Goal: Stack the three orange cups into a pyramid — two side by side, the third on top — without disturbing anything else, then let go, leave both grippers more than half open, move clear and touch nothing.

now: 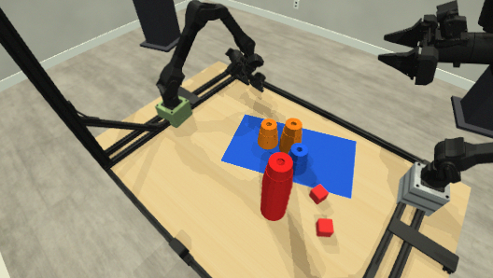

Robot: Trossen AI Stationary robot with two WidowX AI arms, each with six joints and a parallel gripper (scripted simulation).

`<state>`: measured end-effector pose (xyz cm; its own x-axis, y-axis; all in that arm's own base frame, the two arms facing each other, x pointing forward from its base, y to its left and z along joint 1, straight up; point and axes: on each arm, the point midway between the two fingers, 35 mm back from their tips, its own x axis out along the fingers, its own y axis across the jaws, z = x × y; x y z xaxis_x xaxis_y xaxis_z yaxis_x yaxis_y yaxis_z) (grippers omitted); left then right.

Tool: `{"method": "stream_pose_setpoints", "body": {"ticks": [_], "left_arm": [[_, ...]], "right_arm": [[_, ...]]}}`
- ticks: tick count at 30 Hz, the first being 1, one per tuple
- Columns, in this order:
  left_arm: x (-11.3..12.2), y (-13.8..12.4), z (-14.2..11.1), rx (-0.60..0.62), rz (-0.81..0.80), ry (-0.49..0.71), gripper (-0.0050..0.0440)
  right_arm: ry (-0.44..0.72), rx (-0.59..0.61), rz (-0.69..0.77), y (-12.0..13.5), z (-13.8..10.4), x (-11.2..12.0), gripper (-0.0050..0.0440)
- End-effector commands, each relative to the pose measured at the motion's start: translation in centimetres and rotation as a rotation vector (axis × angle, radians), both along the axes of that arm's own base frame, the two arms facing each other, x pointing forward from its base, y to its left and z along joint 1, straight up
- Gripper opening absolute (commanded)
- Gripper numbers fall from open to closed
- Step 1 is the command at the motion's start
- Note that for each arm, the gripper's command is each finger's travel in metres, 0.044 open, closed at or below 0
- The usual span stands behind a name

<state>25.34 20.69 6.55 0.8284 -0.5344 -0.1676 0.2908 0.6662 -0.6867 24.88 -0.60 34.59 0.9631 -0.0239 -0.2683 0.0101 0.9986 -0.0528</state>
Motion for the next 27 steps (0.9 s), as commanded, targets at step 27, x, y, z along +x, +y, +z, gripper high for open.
{"method": "stream_pose_setpoints", "body": {"ticks": [27], "left_arm": [[0.0,0.0,-0.1,-0.004,0.001,0.001,0.0440]], "right_arm": [[0.726,-0.053,0.057,-0.4,-24.4,18.6,0.0440]]}}
